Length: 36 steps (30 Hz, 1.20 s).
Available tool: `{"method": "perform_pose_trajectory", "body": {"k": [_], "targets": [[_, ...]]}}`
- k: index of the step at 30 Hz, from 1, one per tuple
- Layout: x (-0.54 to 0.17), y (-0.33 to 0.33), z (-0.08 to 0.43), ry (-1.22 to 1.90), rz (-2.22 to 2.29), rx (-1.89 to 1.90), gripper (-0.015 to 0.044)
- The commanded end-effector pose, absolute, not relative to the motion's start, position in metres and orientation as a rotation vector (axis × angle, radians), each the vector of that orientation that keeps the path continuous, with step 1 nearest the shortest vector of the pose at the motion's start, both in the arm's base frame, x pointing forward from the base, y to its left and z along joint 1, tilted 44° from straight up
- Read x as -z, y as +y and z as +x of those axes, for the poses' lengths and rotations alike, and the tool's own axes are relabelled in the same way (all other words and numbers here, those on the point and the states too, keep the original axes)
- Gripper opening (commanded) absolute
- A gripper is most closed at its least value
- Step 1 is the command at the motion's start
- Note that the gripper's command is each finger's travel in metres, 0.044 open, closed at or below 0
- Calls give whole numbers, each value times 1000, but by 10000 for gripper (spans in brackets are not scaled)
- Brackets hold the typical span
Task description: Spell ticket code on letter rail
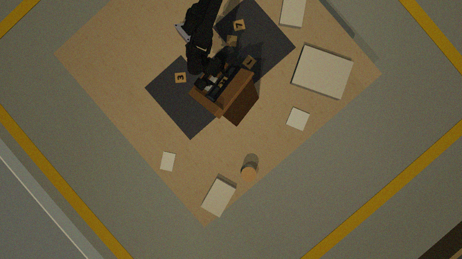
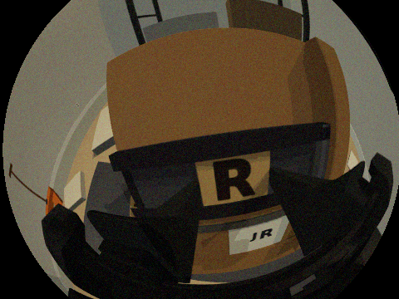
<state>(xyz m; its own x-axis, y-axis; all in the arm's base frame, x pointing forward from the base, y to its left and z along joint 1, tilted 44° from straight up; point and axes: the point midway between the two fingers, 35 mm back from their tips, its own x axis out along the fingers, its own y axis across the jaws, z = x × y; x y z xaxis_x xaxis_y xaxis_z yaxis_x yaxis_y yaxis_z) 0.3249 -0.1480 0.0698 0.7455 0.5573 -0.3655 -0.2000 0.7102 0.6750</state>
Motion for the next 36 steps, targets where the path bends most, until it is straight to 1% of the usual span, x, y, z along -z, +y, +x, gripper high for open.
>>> {"method": "perform_pose_trajectory", "body": {"k": [1,36], "targets": [[-70,-151,326,585,648,-453,0],[-57,-165,330,585,646,-452,0]]}}
